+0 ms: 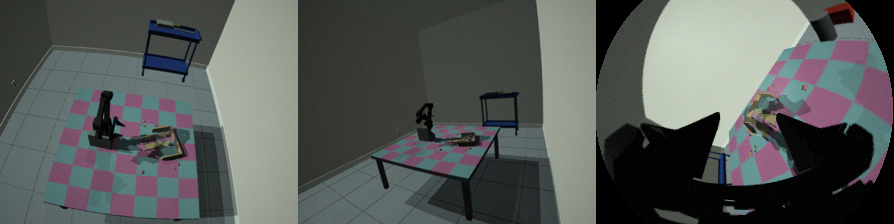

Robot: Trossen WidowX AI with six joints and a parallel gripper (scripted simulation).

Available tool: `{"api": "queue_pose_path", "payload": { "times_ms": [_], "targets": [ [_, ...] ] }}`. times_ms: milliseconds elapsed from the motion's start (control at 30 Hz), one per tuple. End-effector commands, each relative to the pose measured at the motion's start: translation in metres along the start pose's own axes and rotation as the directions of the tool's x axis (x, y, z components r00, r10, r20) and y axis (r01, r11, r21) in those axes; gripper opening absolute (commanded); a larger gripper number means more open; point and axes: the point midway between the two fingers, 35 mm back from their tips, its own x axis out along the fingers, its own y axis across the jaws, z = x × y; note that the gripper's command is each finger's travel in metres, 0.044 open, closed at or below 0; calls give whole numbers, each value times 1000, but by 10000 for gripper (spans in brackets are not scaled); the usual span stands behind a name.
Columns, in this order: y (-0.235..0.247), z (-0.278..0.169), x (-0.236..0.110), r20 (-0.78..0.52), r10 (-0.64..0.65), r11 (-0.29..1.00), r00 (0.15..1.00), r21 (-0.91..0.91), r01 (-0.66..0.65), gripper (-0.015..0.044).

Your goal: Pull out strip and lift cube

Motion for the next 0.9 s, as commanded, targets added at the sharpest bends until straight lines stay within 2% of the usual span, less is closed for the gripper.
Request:
{"api": "queue_pose_path", "payload": {
  "times_ms": [0,233,433,633,867],
  "targets": [
    [-1,-1,1,-7,-7,1000,1000,-6,7,400],
    [-47,-19,50,-198,-270,936,942,-282,209,400],
    [-68,-22,95,-231,-443,789,866,-560,254,400],
    [-57,-37,151,-209,-472,622,856,-767,156,400],
    [-38,-60,183,-221,-422,542,879,-839,48,400]
  ]
}}
